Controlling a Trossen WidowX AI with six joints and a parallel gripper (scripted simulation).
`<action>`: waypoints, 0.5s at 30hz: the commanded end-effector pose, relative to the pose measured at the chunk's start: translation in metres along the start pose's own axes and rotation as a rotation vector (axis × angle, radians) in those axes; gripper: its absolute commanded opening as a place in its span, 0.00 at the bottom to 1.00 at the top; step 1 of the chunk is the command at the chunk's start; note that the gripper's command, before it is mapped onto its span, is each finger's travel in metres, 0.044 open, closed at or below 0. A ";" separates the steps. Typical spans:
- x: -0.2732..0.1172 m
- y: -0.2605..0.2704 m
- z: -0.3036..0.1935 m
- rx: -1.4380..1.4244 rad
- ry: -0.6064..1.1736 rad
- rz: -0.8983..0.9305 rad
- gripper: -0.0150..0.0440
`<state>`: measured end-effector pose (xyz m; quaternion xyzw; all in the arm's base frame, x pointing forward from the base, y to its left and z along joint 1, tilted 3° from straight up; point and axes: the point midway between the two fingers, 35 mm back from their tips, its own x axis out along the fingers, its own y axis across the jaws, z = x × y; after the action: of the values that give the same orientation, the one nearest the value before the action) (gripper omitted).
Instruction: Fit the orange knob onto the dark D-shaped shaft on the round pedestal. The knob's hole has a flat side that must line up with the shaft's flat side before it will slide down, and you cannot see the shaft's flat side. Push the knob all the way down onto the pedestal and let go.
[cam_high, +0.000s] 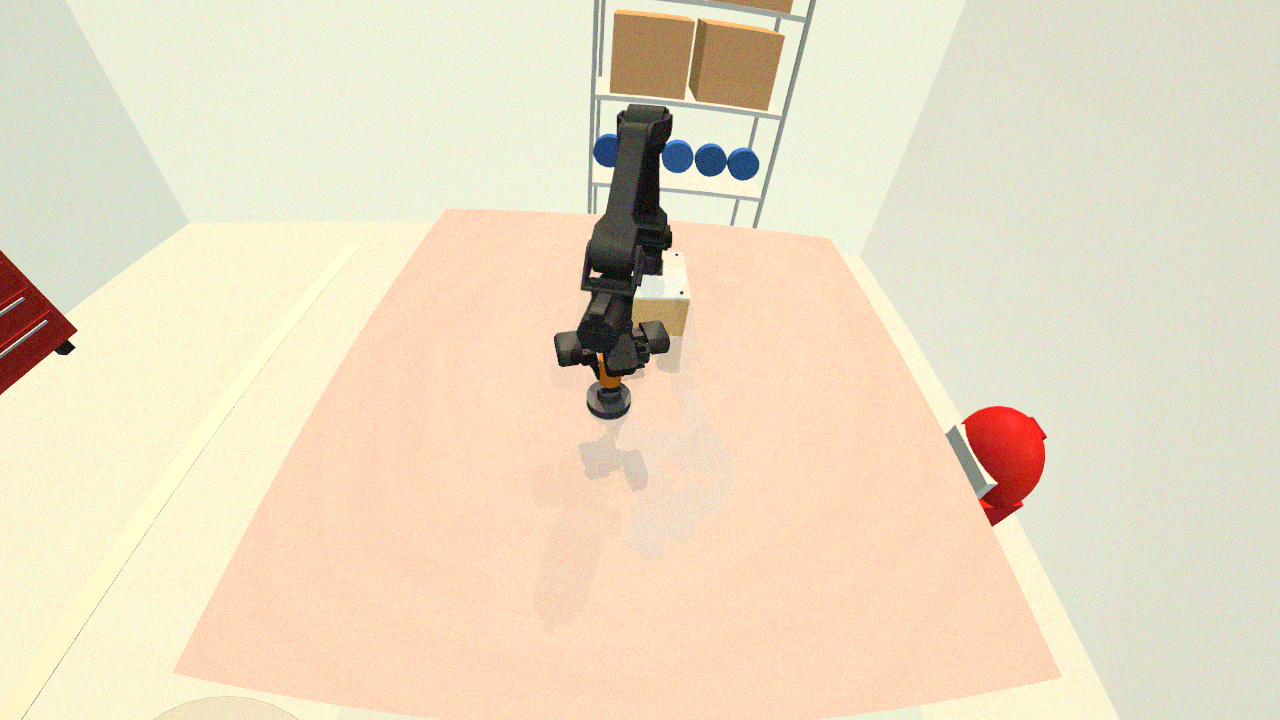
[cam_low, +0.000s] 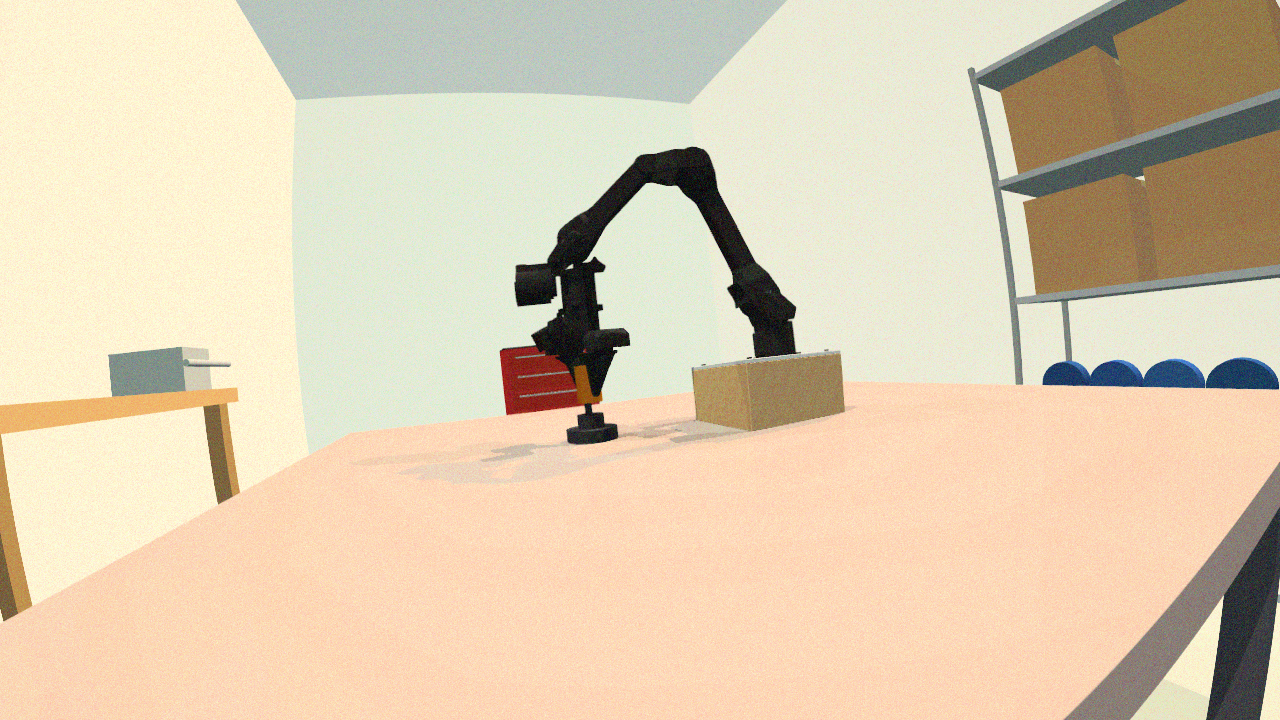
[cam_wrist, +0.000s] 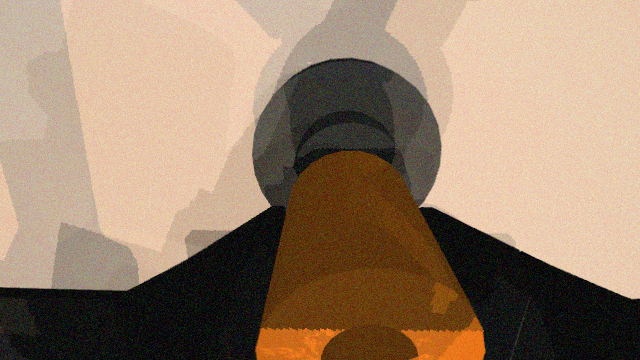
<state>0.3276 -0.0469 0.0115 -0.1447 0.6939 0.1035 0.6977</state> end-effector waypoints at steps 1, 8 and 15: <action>0.001 -0.001 0.000 -0.009 0.000 -0.005 0.25; 0.002 -0.001 0.001 -0.009 0.000 -0.005 0.25; 0.001 -0.001 0.002 -0.009 0.000 -0.005 0.25</action>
<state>0.3278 -0.0469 0.0094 -0.1461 0.6945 0.1054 0.6966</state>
